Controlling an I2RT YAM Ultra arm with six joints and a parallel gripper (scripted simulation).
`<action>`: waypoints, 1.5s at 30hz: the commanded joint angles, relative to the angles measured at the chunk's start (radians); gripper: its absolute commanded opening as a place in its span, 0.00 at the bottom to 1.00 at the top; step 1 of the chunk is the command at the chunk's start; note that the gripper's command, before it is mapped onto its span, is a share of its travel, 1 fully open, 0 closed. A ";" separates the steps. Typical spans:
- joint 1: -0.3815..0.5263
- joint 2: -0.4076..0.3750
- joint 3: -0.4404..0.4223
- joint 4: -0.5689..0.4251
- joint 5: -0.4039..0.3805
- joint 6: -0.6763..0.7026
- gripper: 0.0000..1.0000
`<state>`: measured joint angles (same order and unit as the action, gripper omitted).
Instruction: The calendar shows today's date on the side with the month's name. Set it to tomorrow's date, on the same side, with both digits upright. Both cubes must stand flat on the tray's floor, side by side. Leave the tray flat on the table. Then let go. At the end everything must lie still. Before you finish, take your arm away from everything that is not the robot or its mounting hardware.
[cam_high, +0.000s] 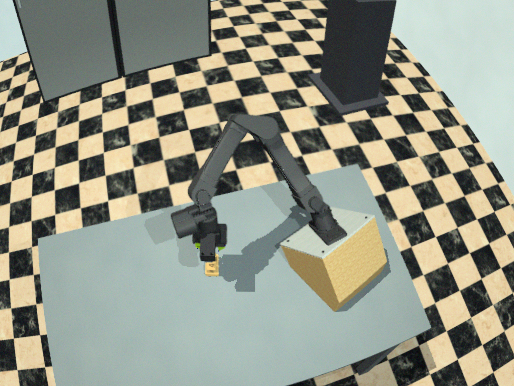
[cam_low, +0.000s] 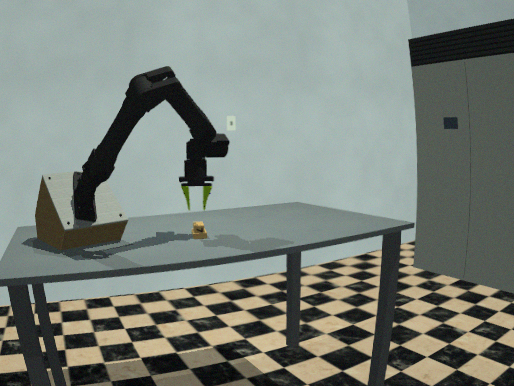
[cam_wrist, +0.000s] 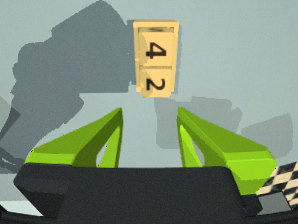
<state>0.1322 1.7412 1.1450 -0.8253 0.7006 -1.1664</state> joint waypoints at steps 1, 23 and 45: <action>0.003 0.011 -0.018 0.046 -0.011 -0.027 0.45; -0.052 0.014 -0.026 0.175 -0.023 -0.099 0.45; -0.062 0.042 -0.071 0.203 -0.026 -0.119 0.45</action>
<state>0.0578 1.7908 1.0847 -0.6296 0.6868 -1.2751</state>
